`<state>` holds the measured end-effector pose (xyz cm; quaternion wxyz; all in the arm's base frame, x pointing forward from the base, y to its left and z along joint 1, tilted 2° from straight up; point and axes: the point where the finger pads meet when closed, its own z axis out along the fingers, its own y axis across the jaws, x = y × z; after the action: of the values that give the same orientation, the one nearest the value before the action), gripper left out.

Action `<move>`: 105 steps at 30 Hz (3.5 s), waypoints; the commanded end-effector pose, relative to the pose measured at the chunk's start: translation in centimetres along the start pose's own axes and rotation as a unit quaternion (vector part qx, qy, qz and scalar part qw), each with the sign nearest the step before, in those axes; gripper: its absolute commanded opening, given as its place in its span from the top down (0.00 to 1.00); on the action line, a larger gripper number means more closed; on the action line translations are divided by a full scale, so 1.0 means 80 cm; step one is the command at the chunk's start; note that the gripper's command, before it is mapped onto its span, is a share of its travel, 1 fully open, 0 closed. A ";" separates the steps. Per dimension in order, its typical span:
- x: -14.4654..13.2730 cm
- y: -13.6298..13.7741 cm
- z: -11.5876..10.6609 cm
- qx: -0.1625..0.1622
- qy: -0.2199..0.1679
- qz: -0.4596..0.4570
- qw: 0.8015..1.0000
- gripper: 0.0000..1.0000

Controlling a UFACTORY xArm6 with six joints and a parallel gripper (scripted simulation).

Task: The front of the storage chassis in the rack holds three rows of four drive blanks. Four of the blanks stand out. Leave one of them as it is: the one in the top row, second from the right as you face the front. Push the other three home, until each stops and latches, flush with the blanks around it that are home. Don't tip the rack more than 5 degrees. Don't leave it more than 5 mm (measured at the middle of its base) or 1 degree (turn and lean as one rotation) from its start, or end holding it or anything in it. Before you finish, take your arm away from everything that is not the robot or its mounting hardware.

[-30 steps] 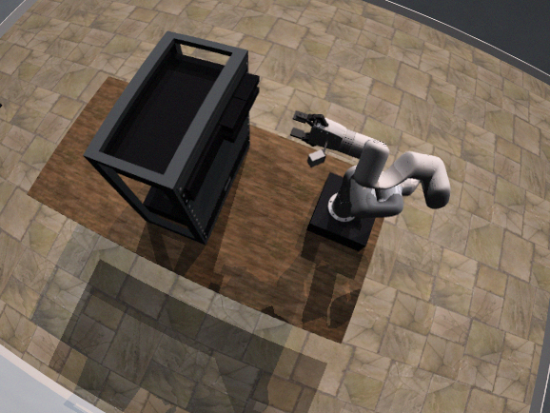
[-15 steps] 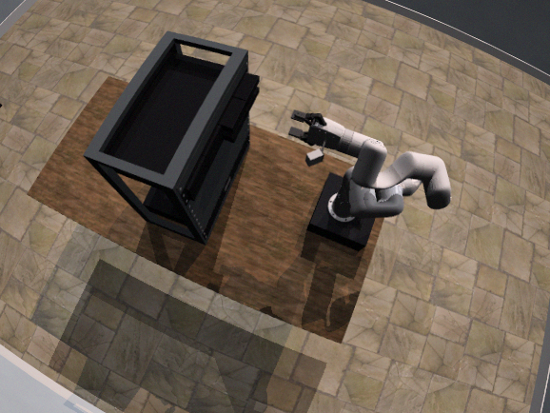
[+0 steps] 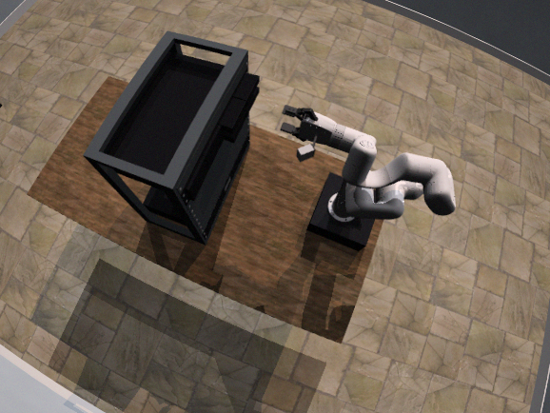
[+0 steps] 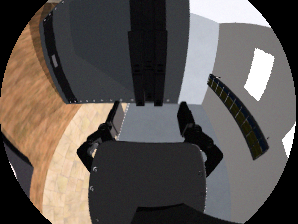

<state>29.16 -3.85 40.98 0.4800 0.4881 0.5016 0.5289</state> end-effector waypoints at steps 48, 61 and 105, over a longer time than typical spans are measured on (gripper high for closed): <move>0.000 0.002 0.001 -0.002 0.001 0.000 1.000 1.00; 0.000 0.002 0.001 -0.002 0.001 0.000 1.000 1.00; 0.020 -0.011 0.017 -0.002 0.001 0.000 1.000 1.00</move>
<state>30.00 -2.81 40.42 0.4688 0.4814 0.5118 0.5353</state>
